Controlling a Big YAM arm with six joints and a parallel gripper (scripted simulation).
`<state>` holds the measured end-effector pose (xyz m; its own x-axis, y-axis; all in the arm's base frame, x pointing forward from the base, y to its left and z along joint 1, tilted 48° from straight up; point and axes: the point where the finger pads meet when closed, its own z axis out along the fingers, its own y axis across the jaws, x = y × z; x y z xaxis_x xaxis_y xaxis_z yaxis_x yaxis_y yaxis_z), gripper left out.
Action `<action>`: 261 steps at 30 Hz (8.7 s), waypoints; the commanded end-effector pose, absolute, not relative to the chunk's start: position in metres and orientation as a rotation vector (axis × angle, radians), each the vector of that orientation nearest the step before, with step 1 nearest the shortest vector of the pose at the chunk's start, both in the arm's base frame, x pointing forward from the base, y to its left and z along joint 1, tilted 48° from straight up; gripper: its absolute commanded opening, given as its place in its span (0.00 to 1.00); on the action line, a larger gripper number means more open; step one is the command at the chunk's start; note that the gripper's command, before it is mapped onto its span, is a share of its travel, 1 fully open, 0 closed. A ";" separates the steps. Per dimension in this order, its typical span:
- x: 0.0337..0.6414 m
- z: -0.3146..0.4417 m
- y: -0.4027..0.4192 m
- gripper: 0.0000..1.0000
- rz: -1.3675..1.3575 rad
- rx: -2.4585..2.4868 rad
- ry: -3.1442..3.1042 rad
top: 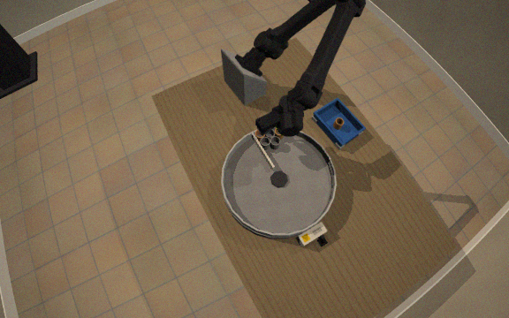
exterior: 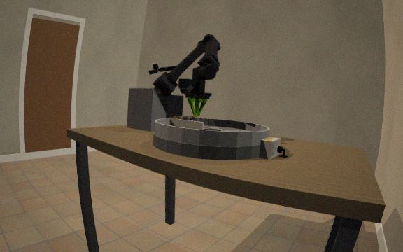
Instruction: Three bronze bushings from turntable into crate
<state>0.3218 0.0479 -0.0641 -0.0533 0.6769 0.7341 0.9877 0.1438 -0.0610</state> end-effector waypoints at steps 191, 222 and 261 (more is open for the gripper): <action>0.338 -0.030 0.007 0.00 -0.647 -1.598 -1.817; 0.327 0.026 0.065 0.00 -0.626 -1.591 -1.795; 0.330 0.169 0.198 0.00 -0.631 -1.599 -1.794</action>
